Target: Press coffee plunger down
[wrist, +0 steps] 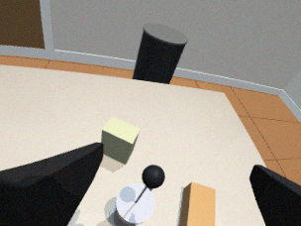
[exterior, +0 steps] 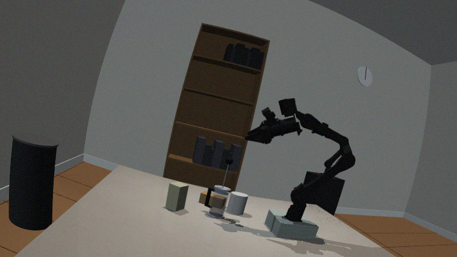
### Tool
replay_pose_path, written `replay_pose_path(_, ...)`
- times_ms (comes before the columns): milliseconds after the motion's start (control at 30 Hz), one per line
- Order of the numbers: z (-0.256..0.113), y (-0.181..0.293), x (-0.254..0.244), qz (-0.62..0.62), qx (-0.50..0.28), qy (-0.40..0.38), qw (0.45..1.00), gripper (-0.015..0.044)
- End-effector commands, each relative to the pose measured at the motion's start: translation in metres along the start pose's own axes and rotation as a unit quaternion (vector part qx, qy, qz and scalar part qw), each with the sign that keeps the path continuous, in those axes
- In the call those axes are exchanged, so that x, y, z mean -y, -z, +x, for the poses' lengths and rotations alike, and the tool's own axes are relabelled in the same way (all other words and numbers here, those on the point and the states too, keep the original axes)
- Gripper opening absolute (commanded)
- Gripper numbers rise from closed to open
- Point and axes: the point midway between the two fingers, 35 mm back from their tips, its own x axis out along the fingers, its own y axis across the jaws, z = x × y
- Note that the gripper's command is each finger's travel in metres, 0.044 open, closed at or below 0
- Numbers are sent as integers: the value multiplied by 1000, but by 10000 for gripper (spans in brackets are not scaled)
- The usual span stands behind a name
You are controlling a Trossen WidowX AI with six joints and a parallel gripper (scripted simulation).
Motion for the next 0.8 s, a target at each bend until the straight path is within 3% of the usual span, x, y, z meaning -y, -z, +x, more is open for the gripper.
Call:
replay_pose_path(0,35,24,-1,105,-26,-16,994,440)
replay_pose_path(233,51,70,-8,107,-26,-11,994,440)
replay_pose_path(767,67,70,-9,107,-26,-12,994,440)
